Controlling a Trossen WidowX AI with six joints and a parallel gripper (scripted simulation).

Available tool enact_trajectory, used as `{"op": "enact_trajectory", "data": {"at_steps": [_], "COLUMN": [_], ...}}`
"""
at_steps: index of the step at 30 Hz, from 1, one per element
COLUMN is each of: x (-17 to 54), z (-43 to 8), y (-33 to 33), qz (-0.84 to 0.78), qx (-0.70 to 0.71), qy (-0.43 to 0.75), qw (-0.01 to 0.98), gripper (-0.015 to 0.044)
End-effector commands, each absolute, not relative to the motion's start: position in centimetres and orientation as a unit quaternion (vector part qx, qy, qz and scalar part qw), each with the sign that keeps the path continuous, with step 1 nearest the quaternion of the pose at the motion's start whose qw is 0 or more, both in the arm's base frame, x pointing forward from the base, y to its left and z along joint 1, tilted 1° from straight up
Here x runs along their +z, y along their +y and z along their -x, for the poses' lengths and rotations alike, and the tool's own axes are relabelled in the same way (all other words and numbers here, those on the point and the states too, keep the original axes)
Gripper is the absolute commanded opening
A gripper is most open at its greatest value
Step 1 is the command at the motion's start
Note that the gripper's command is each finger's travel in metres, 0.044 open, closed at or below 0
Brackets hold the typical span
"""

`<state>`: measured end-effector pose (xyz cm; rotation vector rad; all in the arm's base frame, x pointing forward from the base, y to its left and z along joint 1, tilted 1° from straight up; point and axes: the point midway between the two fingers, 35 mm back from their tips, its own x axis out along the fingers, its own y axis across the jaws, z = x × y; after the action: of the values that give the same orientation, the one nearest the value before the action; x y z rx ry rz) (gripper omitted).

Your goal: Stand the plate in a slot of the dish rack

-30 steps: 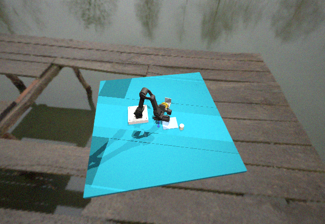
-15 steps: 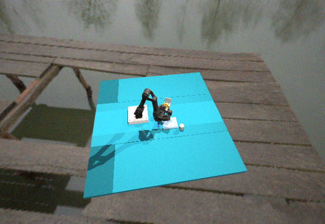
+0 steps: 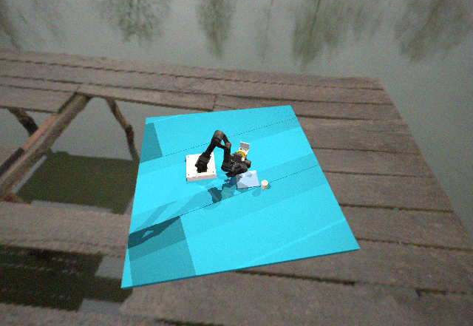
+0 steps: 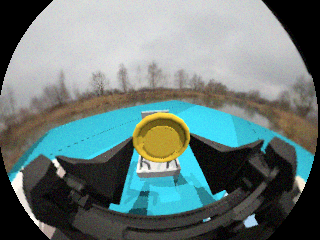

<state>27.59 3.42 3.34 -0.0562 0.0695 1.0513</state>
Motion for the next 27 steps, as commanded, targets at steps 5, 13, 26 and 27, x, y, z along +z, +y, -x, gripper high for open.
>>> {"op": "enact_trajectory", "data": {"at_steps": [5,13,26,27], "x": [3.0,3.1,1.0,1.0], "z": [-27.7,-28.0,-28.1,-28.0], "y": [4.1,5.1,5.6,5.7], "qz": [0.025,0.027,0.032,0.032], "qx": [0.502,0.502,0.503,0.503], "qy": [0.036,0.034,0.029,0.029], "qw": [0.864,0.864,0.863,0.863], "gripper": [0.0,0.0,0.0,0.0]}}
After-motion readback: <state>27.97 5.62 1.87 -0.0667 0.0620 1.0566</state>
